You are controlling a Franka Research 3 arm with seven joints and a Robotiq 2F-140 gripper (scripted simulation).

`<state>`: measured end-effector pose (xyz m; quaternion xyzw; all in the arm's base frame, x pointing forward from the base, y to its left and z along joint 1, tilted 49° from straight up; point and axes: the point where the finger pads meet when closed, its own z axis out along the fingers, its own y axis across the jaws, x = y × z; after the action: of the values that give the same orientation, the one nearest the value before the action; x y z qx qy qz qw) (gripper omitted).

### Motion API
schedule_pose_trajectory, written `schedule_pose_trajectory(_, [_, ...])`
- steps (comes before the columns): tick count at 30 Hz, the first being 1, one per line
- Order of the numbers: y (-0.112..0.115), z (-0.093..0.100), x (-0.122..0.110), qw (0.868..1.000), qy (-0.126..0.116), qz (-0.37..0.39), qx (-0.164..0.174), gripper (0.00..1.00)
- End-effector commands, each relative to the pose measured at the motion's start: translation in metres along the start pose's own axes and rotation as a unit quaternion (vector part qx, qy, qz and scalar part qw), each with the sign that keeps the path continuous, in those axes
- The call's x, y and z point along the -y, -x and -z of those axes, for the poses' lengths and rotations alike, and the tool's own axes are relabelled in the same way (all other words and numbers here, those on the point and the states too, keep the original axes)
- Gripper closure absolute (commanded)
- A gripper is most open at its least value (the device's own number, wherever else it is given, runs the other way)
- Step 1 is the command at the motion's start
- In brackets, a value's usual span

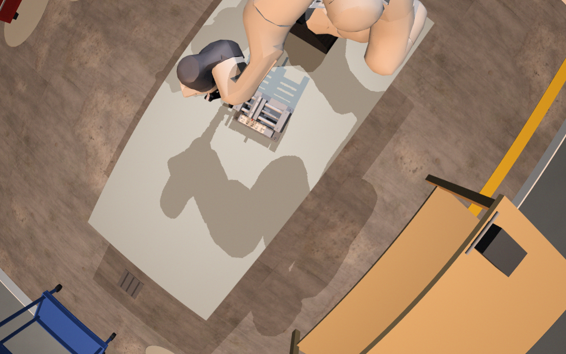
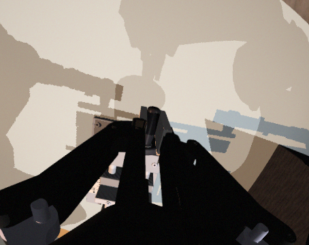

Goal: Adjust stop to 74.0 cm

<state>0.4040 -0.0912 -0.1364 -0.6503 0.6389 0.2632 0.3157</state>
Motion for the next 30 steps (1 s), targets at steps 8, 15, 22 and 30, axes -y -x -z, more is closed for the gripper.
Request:
schedule_pose_trajectory(8, [0.000,-0.024,-0.019,1.000,0.003,0.004,0.001,0.96])
schedule_pose_trajectory(15, [0.000,-0.040,-0.020,1.000,0.003,0.004,0.001,0.96])
schedule_pose_trajectory(22, [0.000,-0.053,-0.014,1.000,0.003,0.004,0.001,0.96])
schedule_pose_trajectory(30, [0.000,-0.060,-0.006,1.000,0.003,0.004,0.001,0.96])
